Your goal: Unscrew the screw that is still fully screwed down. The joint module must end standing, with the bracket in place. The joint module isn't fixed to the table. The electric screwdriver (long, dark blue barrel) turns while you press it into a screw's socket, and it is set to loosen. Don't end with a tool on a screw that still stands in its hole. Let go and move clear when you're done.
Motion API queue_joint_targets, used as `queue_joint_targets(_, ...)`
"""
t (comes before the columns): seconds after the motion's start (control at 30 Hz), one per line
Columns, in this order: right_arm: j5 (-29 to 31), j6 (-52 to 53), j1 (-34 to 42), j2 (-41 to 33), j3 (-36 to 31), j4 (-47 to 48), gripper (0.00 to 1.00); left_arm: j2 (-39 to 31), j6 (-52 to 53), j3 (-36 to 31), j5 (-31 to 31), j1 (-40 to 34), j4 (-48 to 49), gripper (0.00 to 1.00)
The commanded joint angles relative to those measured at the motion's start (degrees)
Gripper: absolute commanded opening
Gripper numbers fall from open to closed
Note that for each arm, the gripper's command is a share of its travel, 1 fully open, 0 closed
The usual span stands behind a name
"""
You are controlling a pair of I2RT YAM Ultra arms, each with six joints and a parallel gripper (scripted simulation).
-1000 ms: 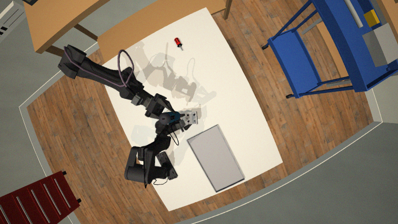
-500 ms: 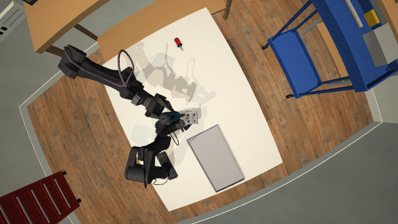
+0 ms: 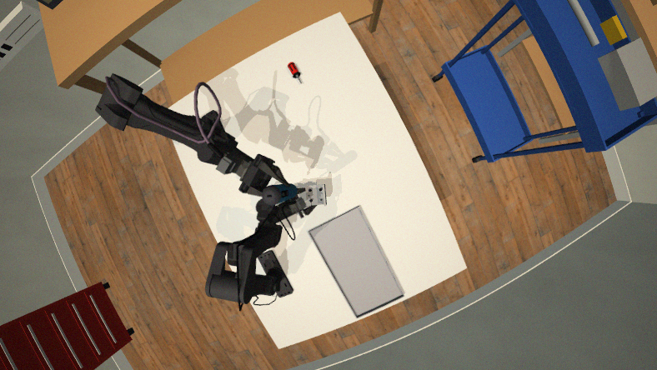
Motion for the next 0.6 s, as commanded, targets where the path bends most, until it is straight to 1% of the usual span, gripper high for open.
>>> queue_joint_targets(0.0,0.1,0.0,-0.1,-0.4,0.2,0.8,0.59,-1.9,0.3,0.7,-0.4,-0.2,5.9,0.42)
queue_joint_targets(0.4,0.1,0.0,-0.1,-0.4,0.2,0.8,0.59,-5.0,0.3,2.9,-0.4,-0.2,1.5,0.42)
queue_joint_targets(0.57,0.1,0.0,-0.1,-0.4,0.2,0.8,0.59,-5.1,0.3,2.9,-0.4,-0.2,1.4,0.42)
